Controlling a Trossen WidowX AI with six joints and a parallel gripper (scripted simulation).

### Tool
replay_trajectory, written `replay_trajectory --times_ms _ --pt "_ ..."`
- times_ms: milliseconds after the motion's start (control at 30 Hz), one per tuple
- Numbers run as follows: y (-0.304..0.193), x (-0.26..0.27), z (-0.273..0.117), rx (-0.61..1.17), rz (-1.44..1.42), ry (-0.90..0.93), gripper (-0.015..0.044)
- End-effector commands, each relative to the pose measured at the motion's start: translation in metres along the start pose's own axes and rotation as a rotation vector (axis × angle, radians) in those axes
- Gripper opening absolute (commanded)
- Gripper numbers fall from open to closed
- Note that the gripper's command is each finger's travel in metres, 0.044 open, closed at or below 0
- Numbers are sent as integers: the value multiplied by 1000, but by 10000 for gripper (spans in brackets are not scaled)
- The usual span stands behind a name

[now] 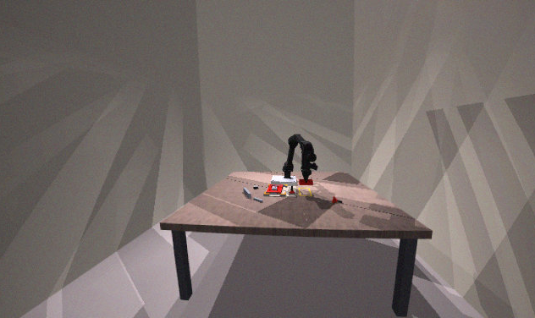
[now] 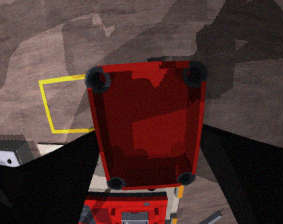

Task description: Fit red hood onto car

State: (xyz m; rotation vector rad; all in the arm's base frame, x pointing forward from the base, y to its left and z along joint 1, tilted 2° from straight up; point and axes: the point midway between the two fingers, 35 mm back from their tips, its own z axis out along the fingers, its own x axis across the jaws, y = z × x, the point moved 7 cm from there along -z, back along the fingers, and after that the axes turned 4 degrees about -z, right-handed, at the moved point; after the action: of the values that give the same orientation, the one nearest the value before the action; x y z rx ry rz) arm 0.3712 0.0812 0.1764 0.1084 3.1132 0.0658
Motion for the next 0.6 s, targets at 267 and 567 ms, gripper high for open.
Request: replay_trajectory --times_ms 267,567 --pt "0 1 0 2 -254 -4 0" --pt "0 1 0 3 -452 -4 0"
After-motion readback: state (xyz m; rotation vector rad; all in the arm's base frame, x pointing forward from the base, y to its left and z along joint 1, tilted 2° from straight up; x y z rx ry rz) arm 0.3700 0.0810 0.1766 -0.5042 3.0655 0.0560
